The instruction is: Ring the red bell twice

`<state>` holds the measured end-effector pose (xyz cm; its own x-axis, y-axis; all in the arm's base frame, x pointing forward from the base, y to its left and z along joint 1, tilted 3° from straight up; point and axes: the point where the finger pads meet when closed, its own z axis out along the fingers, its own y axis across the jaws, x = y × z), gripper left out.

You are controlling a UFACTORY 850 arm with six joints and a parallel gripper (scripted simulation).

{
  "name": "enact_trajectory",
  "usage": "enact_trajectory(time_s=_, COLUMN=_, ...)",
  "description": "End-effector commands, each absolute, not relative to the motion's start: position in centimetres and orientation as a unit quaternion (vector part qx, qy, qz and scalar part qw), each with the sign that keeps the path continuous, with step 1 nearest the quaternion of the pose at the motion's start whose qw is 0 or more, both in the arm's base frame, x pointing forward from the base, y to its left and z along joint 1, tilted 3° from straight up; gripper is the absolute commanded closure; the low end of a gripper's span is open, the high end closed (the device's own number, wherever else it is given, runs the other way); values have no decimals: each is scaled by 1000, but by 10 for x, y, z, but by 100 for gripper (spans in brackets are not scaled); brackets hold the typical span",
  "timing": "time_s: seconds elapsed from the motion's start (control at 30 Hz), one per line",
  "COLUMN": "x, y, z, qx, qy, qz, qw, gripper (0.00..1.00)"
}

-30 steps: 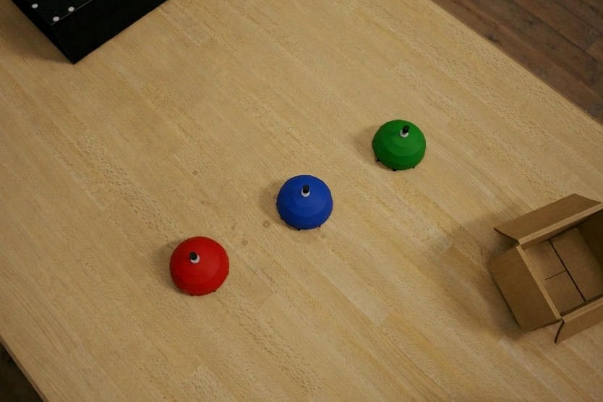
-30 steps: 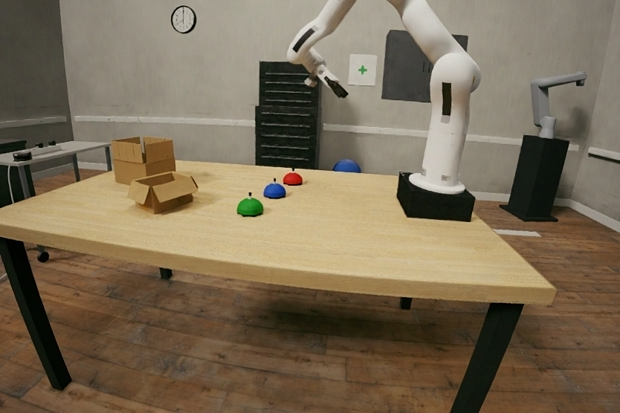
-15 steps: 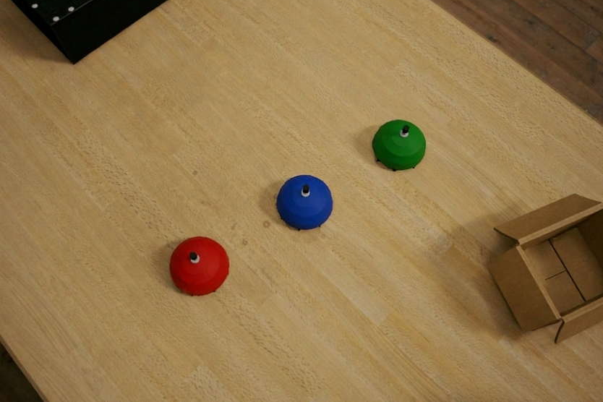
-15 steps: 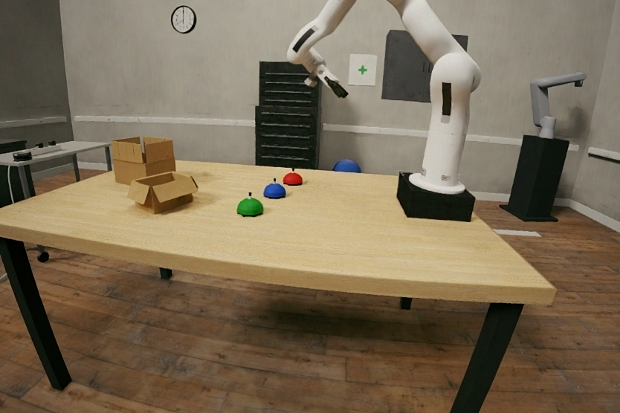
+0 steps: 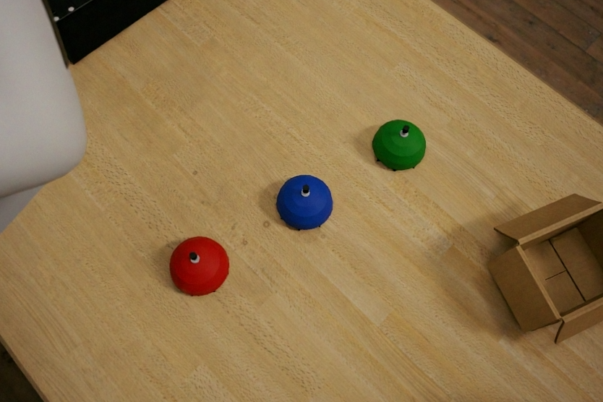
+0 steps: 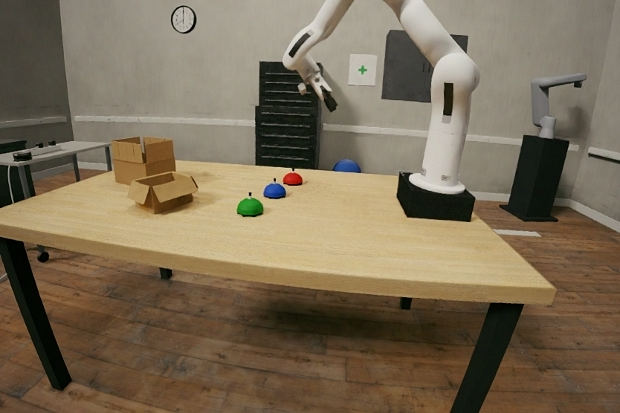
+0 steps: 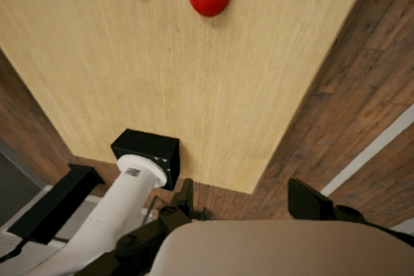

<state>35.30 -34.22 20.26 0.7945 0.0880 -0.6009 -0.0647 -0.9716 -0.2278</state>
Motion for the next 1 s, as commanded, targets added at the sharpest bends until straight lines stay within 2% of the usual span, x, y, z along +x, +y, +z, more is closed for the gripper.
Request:
enact_trajectory(time_s=0.0, x=366, y=-338, z=186, qx=-948, qy=-53, qz=287, qw=128, gripper=0)
enact_trajectory(time_s=0.07, x=387, y=-327, z=158, qx=-953, qy=-132, qz=239, qw=134, gripper=0)
enact_trajectory(time_s=0.47, x=432, y=-302, z=106, qx=-936, qy=-301, qz=139, qw=122, gripper=0)
enact_trajectory(time_s=0.97, x=492, y=-268, z=47, qx=-854, qy=-517, qz=26, qw=54, gripper=0)
